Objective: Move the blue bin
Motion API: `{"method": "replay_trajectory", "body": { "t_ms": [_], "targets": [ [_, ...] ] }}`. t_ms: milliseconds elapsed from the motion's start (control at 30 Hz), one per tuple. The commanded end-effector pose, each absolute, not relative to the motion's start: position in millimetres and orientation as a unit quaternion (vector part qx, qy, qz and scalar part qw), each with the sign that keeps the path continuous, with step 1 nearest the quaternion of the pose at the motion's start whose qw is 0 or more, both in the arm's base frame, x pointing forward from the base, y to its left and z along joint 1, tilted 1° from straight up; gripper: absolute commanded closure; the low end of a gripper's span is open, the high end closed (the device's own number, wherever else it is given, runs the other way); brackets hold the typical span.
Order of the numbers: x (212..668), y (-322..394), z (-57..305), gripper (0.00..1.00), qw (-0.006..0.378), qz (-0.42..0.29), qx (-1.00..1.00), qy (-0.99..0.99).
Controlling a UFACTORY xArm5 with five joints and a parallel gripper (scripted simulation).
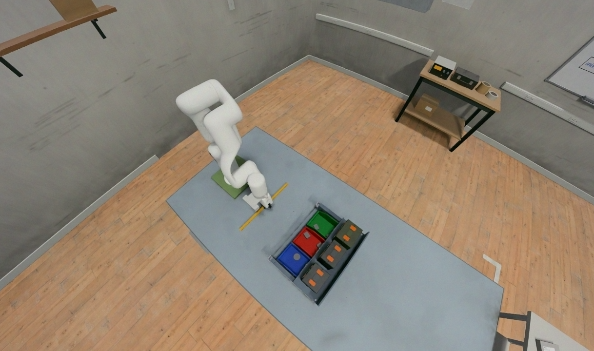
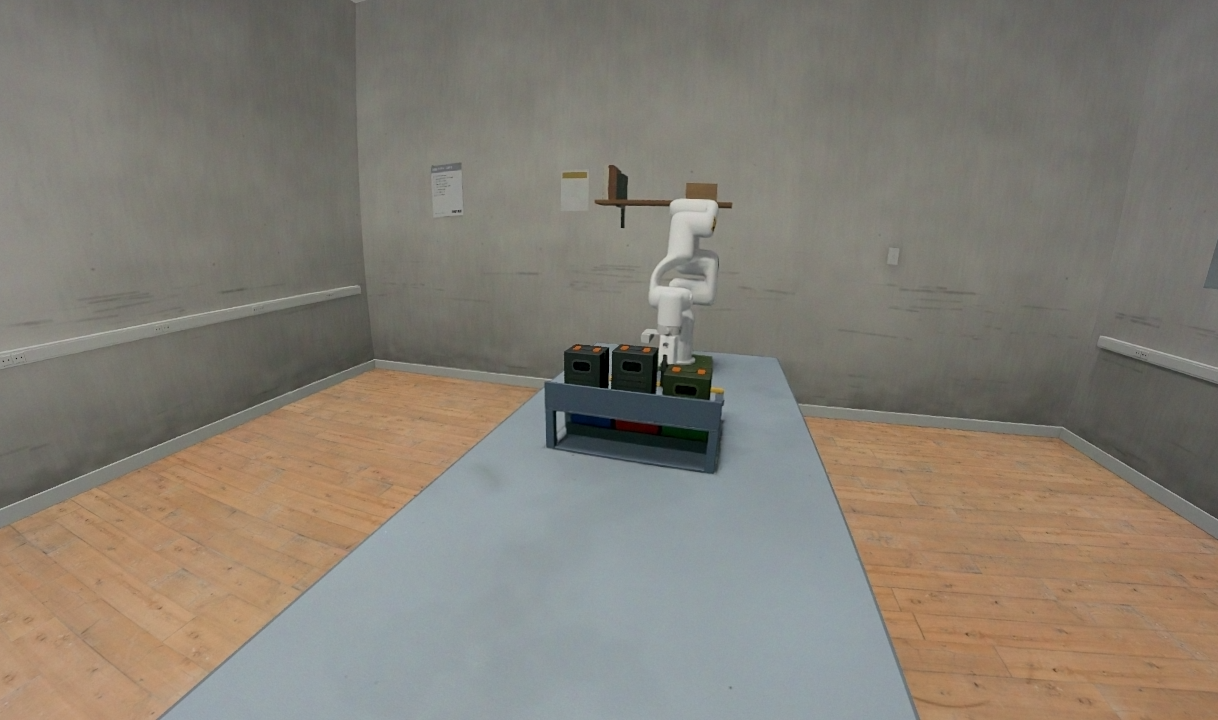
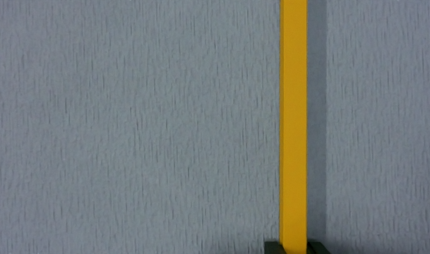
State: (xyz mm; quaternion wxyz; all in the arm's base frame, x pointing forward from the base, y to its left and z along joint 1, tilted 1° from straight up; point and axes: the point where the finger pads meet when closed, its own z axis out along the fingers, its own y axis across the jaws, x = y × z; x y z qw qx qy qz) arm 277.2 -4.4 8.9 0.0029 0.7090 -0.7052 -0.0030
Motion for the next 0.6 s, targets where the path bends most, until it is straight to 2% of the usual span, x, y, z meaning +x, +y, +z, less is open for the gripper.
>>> {"method": "replay_trajectory", "body": {
  "t_ms": [0,433,467,567],
  "targets": [
    [278.5,-4.5,9.4,1.0,-0.003,-0.006,0.709,-0.705],
    [278.5,-4.5,9.4,1.0,-0.003,-0.006,0.709,-0.705],
    [278.5,-4.5,9.4,0.0,0.002,-0.002,0.709,-0.705],
    [278.5,-4.5,9.4,0.0,0.002,-0.002,0.709,-0.705]
  ]
}}
